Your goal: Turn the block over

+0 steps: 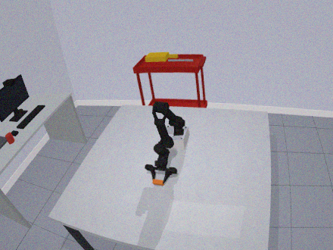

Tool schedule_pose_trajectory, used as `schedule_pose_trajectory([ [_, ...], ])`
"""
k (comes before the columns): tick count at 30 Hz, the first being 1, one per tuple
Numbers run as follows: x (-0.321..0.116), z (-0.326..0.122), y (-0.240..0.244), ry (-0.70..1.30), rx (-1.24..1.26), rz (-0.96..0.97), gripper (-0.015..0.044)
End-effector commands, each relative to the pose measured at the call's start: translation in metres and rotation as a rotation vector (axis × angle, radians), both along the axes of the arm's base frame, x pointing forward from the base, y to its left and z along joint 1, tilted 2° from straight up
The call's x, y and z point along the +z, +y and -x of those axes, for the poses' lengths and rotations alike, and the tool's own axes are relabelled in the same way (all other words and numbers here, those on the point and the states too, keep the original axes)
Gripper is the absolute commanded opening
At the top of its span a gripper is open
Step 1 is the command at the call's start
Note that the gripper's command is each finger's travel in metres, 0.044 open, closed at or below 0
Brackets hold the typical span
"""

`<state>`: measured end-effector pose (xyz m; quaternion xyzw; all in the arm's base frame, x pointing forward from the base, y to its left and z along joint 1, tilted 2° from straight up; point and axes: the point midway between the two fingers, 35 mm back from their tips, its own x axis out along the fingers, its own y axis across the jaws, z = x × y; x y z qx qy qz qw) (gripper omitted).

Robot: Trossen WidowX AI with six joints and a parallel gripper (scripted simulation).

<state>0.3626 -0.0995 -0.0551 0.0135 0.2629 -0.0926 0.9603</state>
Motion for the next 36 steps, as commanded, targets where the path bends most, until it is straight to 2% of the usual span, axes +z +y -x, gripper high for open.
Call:
schedule_pose_trajectory([
  [1, -0.0042, 0.0086, 0.0035, -0.025, 0.001, -0.006, 0.0000],
  [7, 0.0005, 0.0149, 0.0057, -0.097, 0.001, 0.004, 0.0000],
  [25, 0.0045, 0.0151, 0.0058, -0.107, 0.000, 0.006, 0.0000],
  [36, 0.0045, 0.0151, 0.0058, -0.107, 0.000, 0.006, 0.0289],
])
